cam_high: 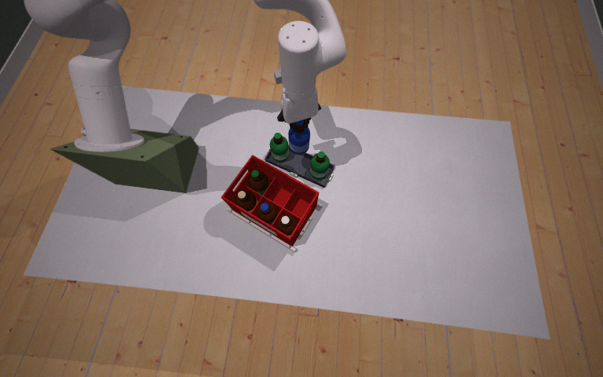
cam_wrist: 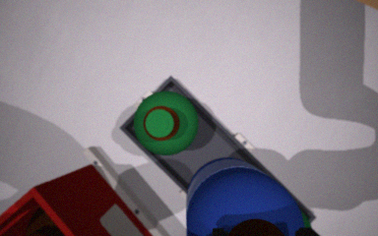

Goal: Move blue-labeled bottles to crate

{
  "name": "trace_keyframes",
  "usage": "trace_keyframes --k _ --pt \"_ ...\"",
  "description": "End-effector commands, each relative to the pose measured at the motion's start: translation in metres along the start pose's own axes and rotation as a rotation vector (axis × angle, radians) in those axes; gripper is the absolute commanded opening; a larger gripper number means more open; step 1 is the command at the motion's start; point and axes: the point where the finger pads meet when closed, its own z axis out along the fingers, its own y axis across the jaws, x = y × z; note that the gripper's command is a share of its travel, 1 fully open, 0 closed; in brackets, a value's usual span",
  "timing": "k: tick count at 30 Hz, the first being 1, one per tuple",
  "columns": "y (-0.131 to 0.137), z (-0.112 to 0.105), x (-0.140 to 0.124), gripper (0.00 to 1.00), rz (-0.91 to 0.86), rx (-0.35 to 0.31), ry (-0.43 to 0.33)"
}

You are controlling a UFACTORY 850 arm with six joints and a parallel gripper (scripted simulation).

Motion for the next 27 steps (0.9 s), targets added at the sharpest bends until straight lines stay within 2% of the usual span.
trace_keyframes --k 1,27 --pt "0.001 -0.003 0.0 0.0 -0.001 -0.002 -0.001" --pt "0.001 -0.021 0.0 0.0 -0.001 -0.002 -0.001"
